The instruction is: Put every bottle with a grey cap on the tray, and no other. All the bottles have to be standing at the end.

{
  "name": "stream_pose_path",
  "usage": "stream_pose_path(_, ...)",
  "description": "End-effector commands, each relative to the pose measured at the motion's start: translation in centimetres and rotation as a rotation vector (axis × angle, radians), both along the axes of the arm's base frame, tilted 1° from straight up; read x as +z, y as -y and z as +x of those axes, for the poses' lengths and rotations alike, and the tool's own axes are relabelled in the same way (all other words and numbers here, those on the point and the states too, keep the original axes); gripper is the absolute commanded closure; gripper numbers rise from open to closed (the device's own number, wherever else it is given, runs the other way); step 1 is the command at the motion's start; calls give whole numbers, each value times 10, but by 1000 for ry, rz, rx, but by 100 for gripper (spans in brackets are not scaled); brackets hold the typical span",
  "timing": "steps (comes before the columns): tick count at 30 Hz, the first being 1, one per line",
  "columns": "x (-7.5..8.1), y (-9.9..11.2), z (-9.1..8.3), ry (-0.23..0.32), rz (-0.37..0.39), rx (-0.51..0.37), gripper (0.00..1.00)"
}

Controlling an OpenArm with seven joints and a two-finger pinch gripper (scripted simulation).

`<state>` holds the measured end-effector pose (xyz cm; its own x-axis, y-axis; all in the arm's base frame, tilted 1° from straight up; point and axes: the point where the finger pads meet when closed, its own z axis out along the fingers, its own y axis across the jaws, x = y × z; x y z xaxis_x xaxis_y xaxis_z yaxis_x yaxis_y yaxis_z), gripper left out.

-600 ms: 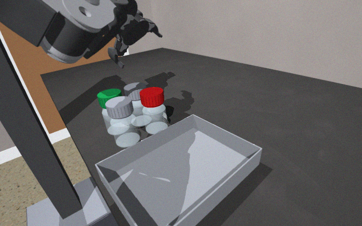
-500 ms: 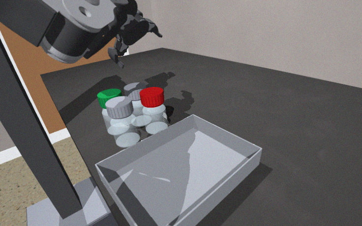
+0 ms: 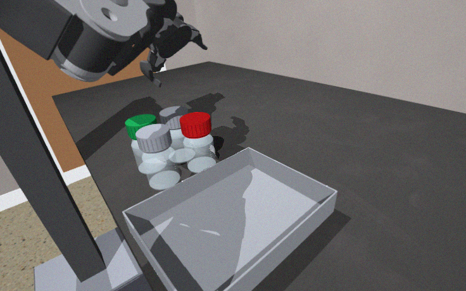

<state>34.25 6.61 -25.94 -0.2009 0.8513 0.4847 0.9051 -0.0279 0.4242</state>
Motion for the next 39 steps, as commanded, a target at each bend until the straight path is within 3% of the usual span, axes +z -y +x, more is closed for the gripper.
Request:
stream_pose_path(1, 7, 6, 0, 9, 0, 38, 58)
stream_pose_path(9, 33, 36, -11, 35, -13, 239, 58)
stream_pose_path(16, 33, 36, -11, 35, -13, 239, 58)
stream_pose_path(26, 64, 80, -36, 59, -78, 489, 58)
stream_pose_path(33, 64, 80, -36, 59, -78, 489, 58)
stream_pose_path(39, 80, 109, -57, 69, -140, 630, 58)
